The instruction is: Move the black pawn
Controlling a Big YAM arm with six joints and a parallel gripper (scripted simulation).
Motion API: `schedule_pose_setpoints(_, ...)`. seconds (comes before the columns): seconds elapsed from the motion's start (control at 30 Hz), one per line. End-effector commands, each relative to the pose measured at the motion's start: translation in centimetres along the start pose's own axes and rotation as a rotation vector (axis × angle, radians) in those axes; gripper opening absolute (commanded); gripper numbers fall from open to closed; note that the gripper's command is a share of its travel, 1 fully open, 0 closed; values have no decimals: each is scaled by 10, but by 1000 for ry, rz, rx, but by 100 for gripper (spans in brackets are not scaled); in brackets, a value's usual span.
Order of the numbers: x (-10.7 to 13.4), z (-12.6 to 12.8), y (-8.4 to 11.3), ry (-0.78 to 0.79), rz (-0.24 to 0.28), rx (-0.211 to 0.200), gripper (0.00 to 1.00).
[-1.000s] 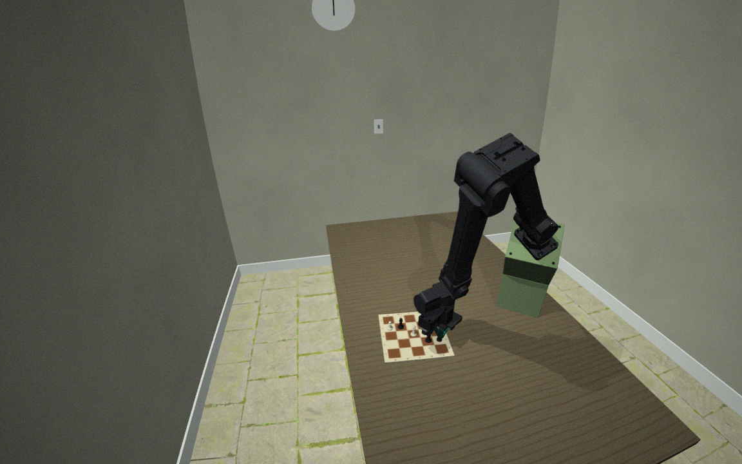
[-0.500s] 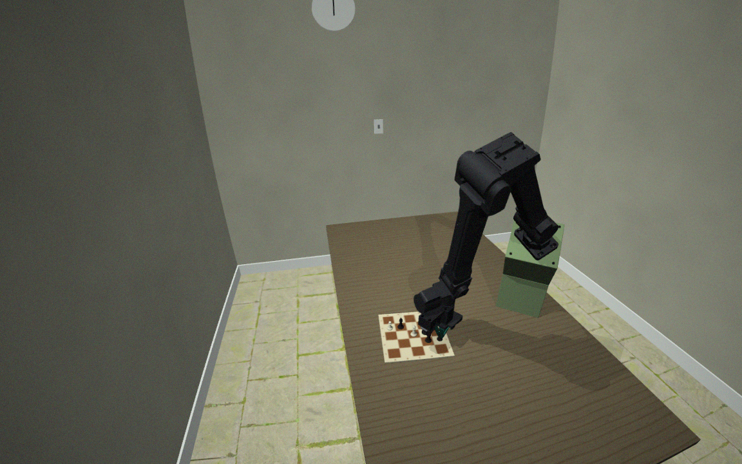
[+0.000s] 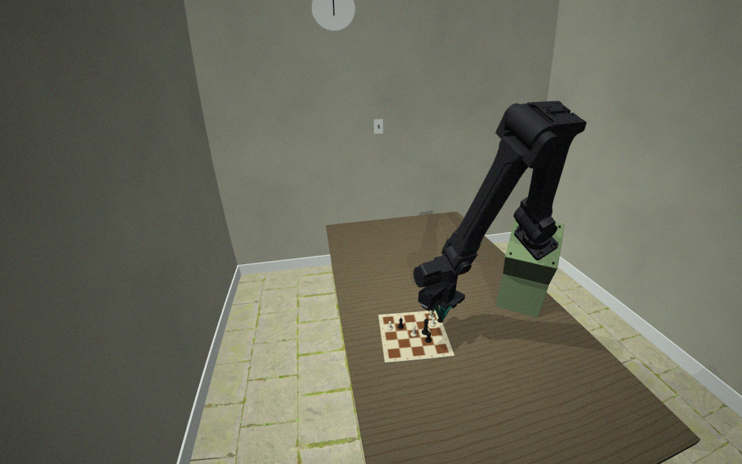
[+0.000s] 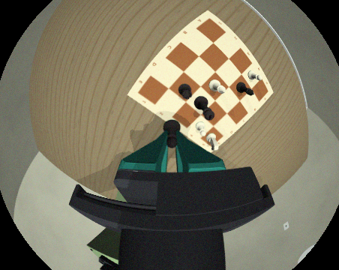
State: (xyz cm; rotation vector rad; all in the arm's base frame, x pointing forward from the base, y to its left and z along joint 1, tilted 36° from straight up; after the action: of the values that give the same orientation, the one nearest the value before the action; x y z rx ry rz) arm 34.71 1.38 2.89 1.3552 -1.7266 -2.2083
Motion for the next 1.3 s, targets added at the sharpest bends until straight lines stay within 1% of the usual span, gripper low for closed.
schedule_pose_setpoints(0.0, 2, -1, 17, 21, 7, 1, 0)
schedule_pose_setpoints(0.1, 0, -3, 20, 23, 4, 5, 0)
schedule_pose_setpoints(0.13, -4, 0, 19, 37, 2, -1, 0)
schedule_pose_setpoints(0.2, 0, 2, 14, 33, 15, -14, 0)
schedule_pose_setpoints(0.33, -1, 1, 14, 36, 8, -7, 0)
schedule_pose_setpoints(0.43, -2, 0, 13, 35, 10, -8, 0)
schedule_pose_setpoints(0.47, -3, -2, 11, 30, 18, -15, 0)
schedule_pose_setpoints(0.53, -15, -15, 10, 36, 17, -12, 0)
schedule_pose_setpoints(0.63, -53, -55, 10, 52, 12, -2, 0)
schedule_pose_setpoints(0.67, -54, -54, 10, 55, 12, -4, 0)
schedule_pose_setpoints(0.7, -70, -68, 10, 65, 10, -2, 0)
schedule_pose_setpoints(0.73, -71, -66, 9, 71, 10, -6, 0)
schedule_pose_setpoints(0.8, -99, -92, 12, 85, 8, 0, 0)
schedule_pose_setpoints(0.87, -117, -108, 14, 95, 6, 4, 0)
schedule_pose_setpoints(0.93, -126, -110, 13, 107, 6, -1, 0)
schedule_pose_setpoints(1.0, -126, -110, 13, 107, 6, -1, 0)
schedule_pose_setpoints(1.03, -113, -101, 9, 96, 27, -21, 0)
schedule_pose_setpoints(1.2, -113, -101, 9, 96, 27, -20, 0)
schedule_pose_setpoints(1.23, -131, -110, 17, 119, -7, 11, 0)
schedule_pose_setpoints(1.27, -137, -112, 23, 129, -22, 25, 0)
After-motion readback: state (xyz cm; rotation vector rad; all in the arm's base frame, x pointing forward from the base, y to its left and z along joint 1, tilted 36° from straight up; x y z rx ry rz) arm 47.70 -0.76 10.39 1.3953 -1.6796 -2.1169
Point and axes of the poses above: the point where the finger pads meet when closed, its own y axis back along the fingers, its own z axis across the jaws, x = y × z, the point moved 7 cm from there along y, back along the fingers, and after that the axes turned 15 degrees about y, right-handed, at the moved point
